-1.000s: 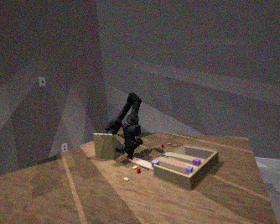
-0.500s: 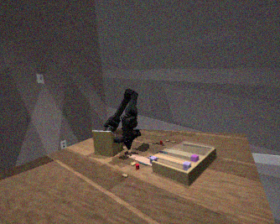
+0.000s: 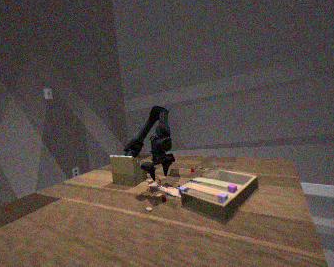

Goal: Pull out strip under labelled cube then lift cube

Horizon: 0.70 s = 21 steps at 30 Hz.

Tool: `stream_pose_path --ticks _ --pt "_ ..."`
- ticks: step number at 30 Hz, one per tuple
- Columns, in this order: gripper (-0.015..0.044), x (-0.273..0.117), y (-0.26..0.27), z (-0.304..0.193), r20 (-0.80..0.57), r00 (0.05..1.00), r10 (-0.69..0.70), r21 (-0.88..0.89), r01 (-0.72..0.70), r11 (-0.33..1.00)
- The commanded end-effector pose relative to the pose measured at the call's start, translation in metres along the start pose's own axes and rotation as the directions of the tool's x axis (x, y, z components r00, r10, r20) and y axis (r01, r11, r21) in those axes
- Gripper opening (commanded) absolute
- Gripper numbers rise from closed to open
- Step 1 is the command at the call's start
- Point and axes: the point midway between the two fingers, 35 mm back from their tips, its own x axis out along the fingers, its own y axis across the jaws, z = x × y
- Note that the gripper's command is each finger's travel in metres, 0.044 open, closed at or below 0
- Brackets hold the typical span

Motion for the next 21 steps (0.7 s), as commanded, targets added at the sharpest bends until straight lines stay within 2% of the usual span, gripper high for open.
stream_pose_path --ticks 1,21 --pt "0.0440 -0.002 0.001 0.015 0.000 1.000 0.003 0.005 -0.003 1.000" --pt "0.0440 -0.011 0.005 0.084 0.004 1.000 0.003 0.002 -0.003 1.000"
